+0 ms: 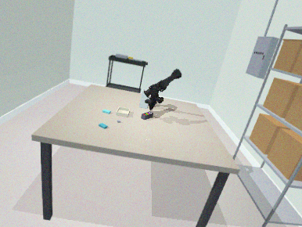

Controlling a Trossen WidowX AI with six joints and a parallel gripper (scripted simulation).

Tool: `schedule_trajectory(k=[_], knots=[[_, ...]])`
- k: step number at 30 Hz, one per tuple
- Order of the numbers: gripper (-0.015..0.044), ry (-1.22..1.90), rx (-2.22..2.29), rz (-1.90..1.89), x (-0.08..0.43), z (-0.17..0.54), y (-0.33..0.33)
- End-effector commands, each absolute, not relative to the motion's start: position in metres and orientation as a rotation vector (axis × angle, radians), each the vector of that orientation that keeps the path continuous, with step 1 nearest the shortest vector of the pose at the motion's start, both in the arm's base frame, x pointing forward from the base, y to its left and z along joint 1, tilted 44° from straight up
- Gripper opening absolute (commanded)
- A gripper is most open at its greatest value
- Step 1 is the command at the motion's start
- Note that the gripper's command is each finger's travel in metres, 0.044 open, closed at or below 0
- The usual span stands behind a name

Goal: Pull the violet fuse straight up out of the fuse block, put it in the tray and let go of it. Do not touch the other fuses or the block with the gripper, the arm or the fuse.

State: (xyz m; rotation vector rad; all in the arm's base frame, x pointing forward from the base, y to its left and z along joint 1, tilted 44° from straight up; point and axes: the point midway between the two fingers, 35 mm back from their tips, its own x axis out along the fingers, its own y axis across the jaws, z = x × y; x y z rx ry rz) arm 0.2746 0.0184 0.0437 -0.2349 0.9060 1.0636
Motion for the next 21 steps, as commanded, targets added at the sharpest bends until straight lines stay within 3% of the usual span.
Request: schedule_trajectory(k=[1,21], knots=[[0.0074,0.987,-0.099,1.041,0.2613,0.0355,0.0144],[0.0074,0.987,-0.099,1.041,0.2656,0.0264,0.0203]])
